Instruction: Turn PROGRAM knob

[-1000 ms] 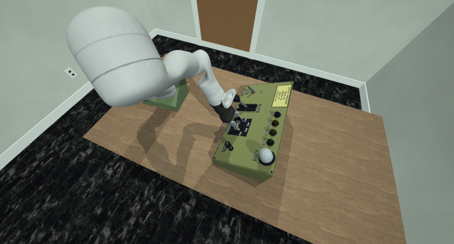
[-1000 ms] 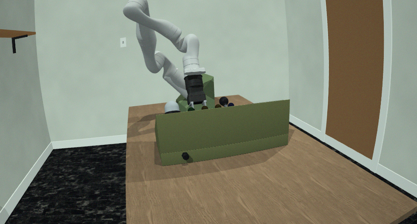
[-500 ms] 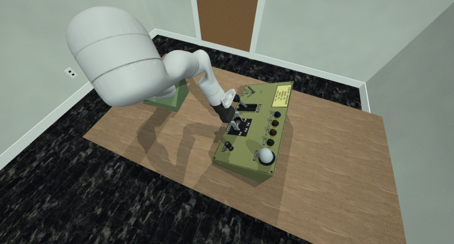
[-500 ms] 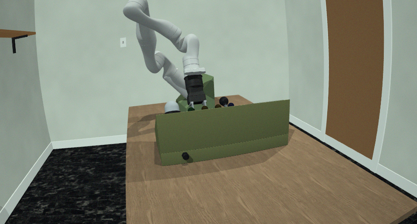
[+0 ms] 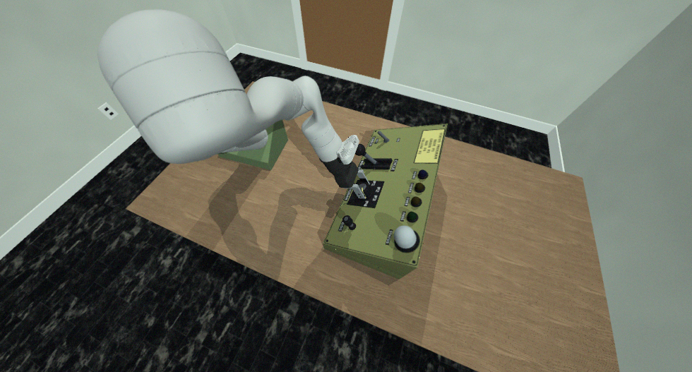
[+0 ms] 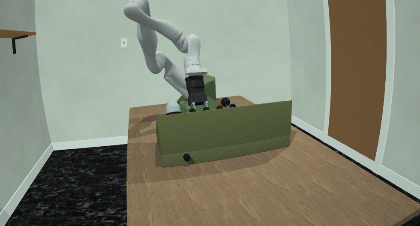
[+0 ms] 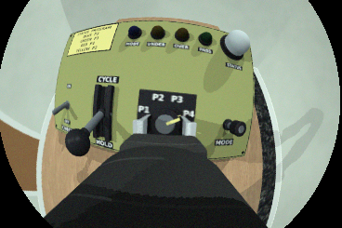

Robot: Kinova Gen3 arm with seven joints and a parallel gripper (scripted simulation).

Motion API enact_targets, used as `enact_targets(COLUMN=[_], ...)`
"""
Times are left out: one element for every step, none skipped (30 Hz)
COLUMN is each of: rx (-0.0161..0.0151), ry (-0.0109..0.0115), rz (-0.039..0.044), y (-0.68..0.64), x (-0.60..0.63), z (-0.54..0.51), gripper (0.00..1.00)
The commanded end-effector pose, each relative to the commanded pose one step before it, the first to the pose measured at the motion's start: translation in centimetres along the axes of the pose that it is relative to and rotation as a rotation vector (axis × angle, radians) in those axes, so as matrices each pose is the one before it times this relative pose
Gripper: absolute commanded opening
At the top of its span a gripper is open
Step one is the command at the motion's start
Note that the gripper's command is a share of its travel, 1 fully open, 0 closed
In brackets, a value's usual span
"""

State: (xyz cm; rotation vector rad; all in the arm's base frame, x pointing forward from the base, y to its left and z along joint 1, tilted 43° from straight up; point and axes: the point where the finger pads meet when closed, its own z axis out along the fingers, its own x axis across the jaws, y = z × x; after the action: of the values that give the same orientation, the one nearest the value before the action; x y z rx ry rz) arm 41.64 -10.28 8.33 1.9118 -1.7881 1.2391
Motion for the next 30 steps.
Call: enact_targets(rx=[0.00189,0.00000,0.00000,0.00000,0.00000,0.00000,0.00000,0.00000,0.00000,0.00000,0.00000,0.00000,0.00000,0.00000,0.00000,0.00000,0.00000,0.00000,0.00000,0.00000,0.00000,0.00000,0.00000,0.00000,0.00000,0.00000,0.00000,0.00000,0.00000,0.00000], ry=[-0.00103,0.00000,0.00000,0.00000,0.00000,0.00000,0.00000,0.00000,0.00000,0.00000,0.00000,0.00000,0.00000,0.00000,0.00000,0.00001,0.00000,0.00000,0.00000,0.00000,0.00000,0.00000,0.00000,0.00000,0.00000,0.00000,0.00000,0.00000,0.00001,0.00001], rz=[-0.00228,-0.00879,-0.00951,-0.01024,-0.01097,-0.01171,-0.01245,-0.01319,-0.01393,-0.01467,-0.01540,-0.01612,-0.01683,-0.01753,-0.01821,-0.01888,0.00000,0.00000,-0.01907,-0.01960,-0.02020,-0.02079,-0.02135,-0.02189,-0.02240,-0.02290,-0.02336,-0.02381,-0.02422,-0.02461], y=[-0.083,-0.002,-0.002,-0.001,-0.001,-0.001,-0.001,0.000,0.000,0.001,0.002,0.002,0.003,0.004,0.005,0.006,0.000,0.000,-0.004,-0.006,-0.005,-0.004,-0.003,-0.002,0.000,0.001,0.003,0.004,0.006,0.007], x=[-0.030,0.000,0.000,0.000,0.000,0.000,0.000,0.000,0.000,0.000,0.000,0.000,0.000,0.000,0.000,0.000,0.000,0.000,-0.001,-0.001,-0.001,0.000,0.000,0.000,0.000,0.000,0.000,0.000,0.000,0.000], z=[-0.044,0.000,0.000,0.000,0.000,0.000,0.000,0.000,0.000,0.000,0.000,0.000,0.000,0.000,0.000,0.000,0.000,0.000,0.000,0.000,0.000,0.000,0.000,0.000,0.000,0.000,0.000,0.000,0.000,0.000], gripper=[0.00,0.00,0.00,0.00,0.00,0.00,0.00,0.00,0.00,0.00,0.00,0.00,0.00,0.00,0.00,0.00,0.00,0.00,0.00,0.00,0.00,0.00,0.00,0.00,0.00,0.00,0.00,0.00,0.00,0.00])
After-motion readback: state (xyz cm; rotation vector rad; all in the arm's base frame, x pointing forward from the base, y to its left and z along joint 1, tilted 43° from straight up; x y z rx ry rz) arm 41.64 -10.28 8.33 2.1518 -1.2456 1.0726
